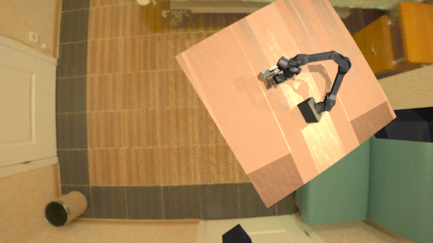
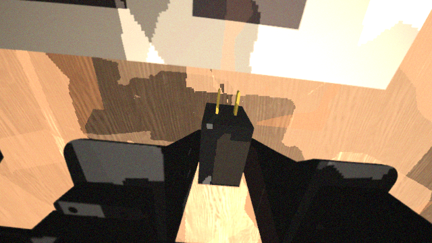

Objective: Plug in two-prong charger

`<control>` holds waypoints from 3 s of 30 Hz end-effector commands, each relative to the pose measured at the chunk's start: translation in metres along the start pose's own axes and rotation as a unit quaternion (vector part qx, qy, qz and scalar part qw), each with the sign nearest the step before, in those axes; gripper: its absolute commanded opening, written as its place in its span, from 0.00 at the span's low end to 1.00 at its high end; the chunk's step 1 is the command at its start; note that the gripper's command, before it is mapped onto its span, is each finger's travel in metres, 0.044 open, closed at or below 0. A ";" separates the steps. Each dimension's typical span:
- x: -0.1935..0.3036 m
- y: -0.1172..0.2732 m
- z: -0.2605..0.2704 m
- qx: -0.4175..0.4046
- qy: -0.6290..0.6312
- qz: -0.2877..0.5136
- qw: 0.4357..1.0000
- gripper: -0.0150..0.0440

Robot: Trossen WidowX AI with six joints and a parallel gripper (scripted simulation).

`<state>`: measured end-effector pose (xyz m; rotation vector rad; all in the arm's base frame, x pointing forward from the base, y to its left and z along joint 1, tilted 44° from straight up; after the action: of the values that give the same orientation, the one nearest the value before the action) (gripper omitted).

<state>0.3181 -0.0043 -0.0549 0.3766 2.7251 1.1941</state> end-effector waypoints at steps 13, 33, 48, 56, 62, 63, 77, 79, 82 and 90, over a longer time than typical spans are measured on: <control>-0.004 0.000 0.000 0.002 0.002 -0.001 1.000 0.25; -0.009 0.001 0.000 0.002 0.002 -0.001 1.000 0.25; -0.012 0.001 0.000 0.002 0.002 -0.001 1.000 0.25; -0.013 0.001 0.000 0.002 0.002 -0.001 1.000 0.25; -0.015 0.001 0.000 0.002 0.002 -0.001 1.000 0.25; -0.016 0.001 0.000 0.002 0.001 -0.001 1.000 0.25; -0.020 0.001 0.000 0.002 0.001 -0.001 1.000 0.25; -0.020 0.001 0.000 0.002 0.001 -0.001 1.000 0.25; -0.021 0.001 0.000 0.002 0.001 -0.001 1.000 0.25; -0.024 0.002 0.000 0.002 0.001 -0.002 1.000 0.25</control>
<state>0.3391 -0.0092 -0.0536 0.3773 2.7246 1.1928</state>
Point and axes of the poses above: the point midway between the two fingers, 35 mm back from their tips, its own y axis back along the fingers, its own z axis across the jaws, x = y × z, the point moved 3 cm from there along y, back along the fingers, and after that the axes turned 1 degree about -y, right-handed, at the moved point
